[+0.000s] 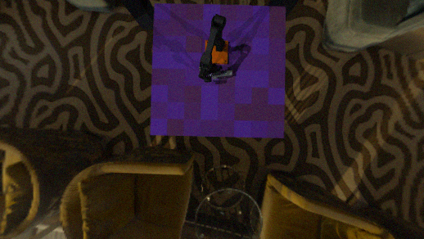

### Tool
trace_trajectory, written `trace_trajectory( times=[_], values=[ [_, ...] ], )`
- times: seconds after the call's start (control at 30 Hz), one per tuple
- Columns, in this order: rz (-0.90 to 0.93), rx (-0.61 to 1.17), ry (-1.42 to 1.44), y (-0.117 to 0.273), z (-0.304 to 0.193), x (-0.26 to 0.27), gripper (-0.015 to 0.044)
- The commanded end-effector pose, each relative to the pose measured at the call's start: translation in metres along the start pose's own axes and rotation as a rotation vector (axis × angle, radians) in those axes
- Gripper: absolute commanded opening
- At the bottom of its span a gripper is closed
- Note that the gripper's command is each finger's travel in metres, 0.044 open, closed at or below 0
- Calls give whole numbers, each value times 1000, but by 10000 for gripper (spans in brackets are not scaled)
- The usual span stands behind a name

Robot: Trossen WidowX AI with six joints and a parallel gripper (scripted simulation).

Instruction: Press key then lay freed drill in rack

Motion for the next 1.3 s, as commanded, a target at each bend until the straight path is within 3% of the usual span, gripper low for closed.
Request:
trace_trajectory(
  times=[0.0,1.03,1.27],
  values=[
    [-3,-2,4,-2,1,-1,440],
    [-3,-3,4,-50,14,-2,440],
    [-1,-2,7,-47,13,-2,256]
  ],
)
Point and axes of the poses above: the point midway between the two fingers, 35 mm back from their tips, its own y axis back along the fingers, its own x axis across the jaws, z = x × y, the point moved 3 cm from there along y, back along the fingers, and after that the axes turned 5 degrees about y, right-handed, at the moved point
